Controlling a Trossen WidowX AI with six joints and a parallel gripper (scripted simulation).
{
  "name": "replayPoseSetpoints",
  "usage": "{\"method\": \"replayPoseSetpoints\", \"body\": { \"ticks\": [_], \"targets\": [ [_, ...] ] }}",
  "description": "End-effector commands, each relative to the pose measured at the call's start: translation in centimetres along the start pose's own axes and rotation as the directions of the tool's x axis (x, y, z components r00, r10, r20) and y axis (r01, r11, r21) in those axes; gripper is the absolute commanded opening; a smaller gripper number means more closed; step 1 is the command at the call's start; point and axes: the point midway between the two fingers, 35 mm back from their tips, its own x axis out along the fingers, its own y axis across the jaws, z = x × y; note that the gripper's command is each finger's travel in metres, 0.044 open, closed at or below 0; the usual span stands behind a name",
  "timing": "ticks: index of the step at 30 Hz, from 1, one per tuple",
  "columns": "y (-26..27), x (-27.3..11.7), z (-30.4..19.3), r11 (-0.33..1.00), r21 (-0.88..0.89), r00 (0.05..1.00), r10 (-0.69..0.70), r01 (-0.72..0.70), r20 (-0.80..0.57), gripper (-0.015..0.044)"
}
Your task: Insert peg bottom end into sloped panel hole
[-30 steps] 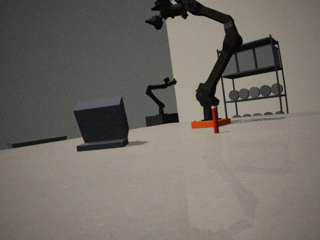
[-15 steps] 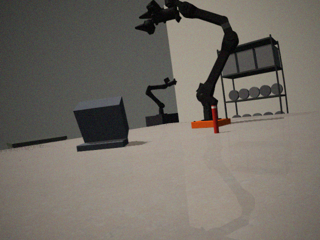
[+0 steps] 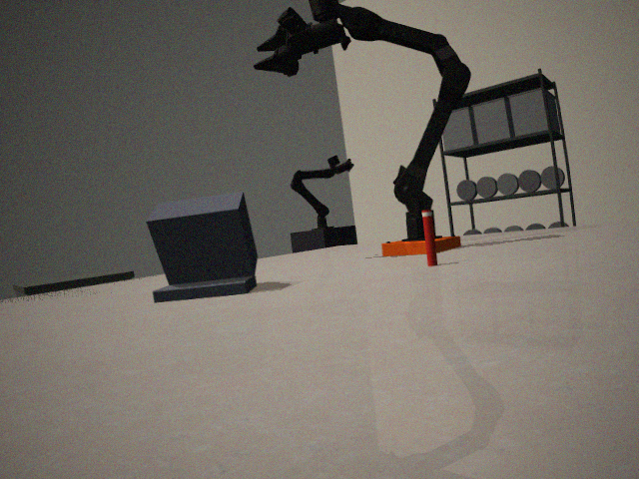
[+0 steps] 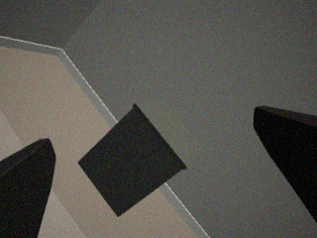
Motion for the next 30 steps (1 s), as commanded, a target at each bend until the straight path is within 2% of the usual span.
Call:
{"method": "replayPoseSetpoints", "body": {
  "ticks": [1, 14, 21, 30],
  "targets": [
    [1.4, 0.6, 0.3, 0.999, 0.018, 0.999, 0.045, -0.045, 0.004, 0.044],
    [7.3, 2.3, 1.8, 0.968, 0.063, 0.97, 0.243, -0.244, 0.031, 0.044],
    [9.3, 1.9, 3.0, 0.956, -0.004, 0.954, 0.294, -0.294, 0.061, 0.044],
    [13.7, 2.0, 4.1, 0.905, -0.001, 0.903, 0.424, -0.425, 0.069, 0.044]
  ]
}}
